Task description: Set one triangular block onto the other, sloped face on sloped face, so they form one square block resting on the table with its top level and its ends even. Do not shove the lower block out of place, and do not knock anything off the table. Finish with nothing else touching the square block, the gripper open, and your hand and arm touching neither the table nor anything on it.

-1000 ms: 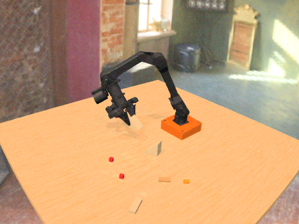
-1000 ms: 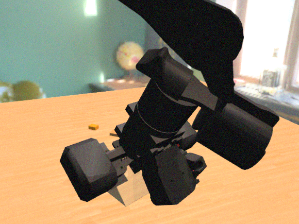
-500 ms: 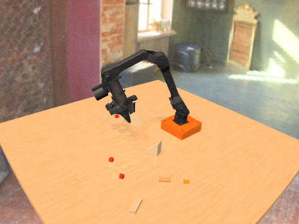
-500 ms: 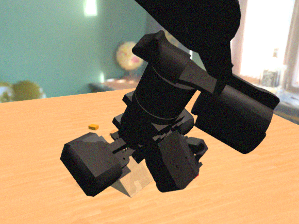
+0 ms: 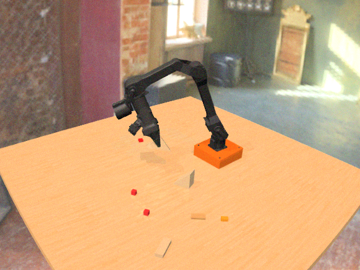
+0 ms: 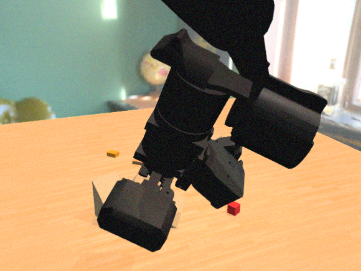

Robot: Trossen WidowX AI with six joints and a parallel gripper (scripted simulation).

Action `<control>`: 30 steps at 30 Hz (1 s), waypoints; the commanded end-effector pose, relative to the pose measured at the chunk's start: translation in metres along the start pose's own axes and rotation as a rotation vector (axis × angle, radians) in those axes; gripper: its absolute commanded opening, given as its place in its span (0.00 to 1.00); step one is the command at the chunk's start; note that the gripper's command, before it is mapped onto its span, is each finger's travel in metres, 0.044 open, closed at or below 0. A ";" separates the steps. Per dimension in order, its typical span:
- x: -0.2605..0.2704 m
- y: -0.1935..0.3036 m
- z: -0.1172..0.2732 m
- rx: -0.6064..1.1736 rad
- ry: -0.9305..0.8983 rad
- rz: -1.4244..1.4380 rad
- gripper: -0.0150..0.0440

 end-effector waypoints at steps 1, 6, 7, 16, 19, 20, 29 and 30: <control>0.001 0.003 -0.002 -0.009 0.016 0.155 0.25; 0.002 0.005 -0.003 -0.024 0.032 0.326 0.25; 0.002 0.005 -0.003 -0.027 0.035 0.360 0.25; 0.004 0.009 -0.003 -0.047 0.071 0.667 0.25; 0.005 0.010 -0.003 -0.052 0.085 0.769 0.25; 0.005 0.010 -0.003 -0.054 0.089 0.803 0.25; 0.007 0.014 -0.004 -0.062 0.135 1.109 0.25; 0.007 0.014 -0.004 -0.062 0.141 1.143 0.25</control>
Point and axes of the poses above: the point midway between the two fingers, 35 mm back from their tips, its own z axis back along the fingers, its own x axis across the jaws, y = z × x, the point moved 6 cm from there along z, back along the fingers, and after that the axes turned 7 degrees about -z, right-handed, at the moved point
